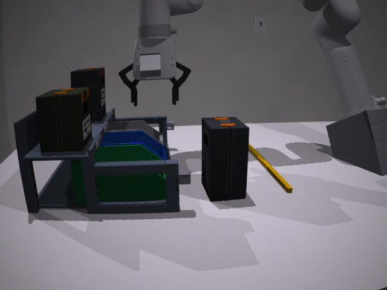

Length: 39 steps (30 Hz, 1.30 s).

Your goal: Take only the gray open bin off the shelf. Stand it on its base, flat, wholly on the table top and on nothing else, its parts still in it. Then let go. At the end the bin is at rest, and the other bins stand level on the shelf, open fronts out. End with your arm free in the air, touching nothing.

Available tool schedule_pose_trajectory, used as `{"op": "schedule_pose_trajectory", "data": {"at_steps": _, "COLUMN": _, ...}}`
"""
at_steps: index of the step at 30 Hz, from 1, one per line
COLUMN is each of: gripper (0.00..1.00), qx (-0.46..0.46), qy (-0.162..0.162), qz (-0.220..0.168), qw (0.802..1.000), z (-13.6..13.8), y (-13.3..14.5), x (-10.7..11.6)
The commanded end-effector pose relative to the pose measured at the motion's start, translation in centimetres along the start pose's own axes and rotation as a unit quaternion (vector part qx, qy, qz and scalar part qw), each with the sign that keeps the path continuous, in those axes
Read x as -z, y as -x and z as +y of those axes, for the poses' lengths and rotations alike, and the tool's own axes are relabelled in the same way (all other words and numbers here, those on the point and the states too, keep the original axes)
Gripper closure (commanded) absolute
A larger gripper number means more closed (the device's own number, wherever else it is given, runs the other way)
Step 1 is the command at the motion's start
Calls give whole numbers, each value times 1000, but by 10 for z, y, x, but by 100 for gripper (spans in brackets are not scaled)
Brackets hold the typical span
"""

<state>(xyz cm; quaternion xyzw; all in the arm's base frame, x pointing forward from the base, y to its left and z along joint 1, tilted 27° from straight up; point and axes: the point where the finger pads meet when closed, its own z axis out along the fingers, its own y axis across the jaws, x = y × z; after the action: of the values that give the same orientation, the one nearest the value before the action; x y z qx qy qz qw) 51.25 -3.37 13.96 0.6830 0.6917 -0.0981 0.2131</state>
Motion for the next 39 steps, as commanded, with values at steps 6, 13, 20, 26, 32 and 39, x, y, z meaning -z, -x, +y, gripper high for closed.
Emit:
{"op": "schedule_pose_trajectory", "data": {"at_steps": 6, "gripper": 0, "qx": -1, "qy": 2, "qz": 0, "qw": 1000, "z": -2, "y": -1, "x": 2}}
{"op": "schedule_pose_trajectory", "data": {"at_steps": 13, "gripper": 0, "qx": -1, "qy": 2, "qz": 0, "qw": 1000, "z": -4, "y": -2, "x": 2}}
{"op": "schedule_pose_trajectory", "data": {"at_steps": 20, "gripper": 0, "qx": -1, "qy": 2, "qz": 0, "qw": 1000, "z": -7, "y": -3, "x": 2}}
{"op": "schedule_pose_trajectory", "data": {"at_steps": 26, "gripper": 0, "qx": -1, "qy": 2, "qz": 0, "qw": 1000, "z": -7, "y": -3, "x": 2}}
{"op": "schedule_pose_trajectory", "data": {"at_steps": 32, "gripper": 0, "qx": -1, "qy": 2, "qz": 0, "qw": 1000, "z": -9, "y": -3, "x": 2}}
{"op": "schedule_pose_trajectory", "data": {"at_steps": 39, "gripper": 0, "qx": -1, "qy": 2, "qz": 0, "qw": 1000, "z": -10, "y": -3, "x": 2}}
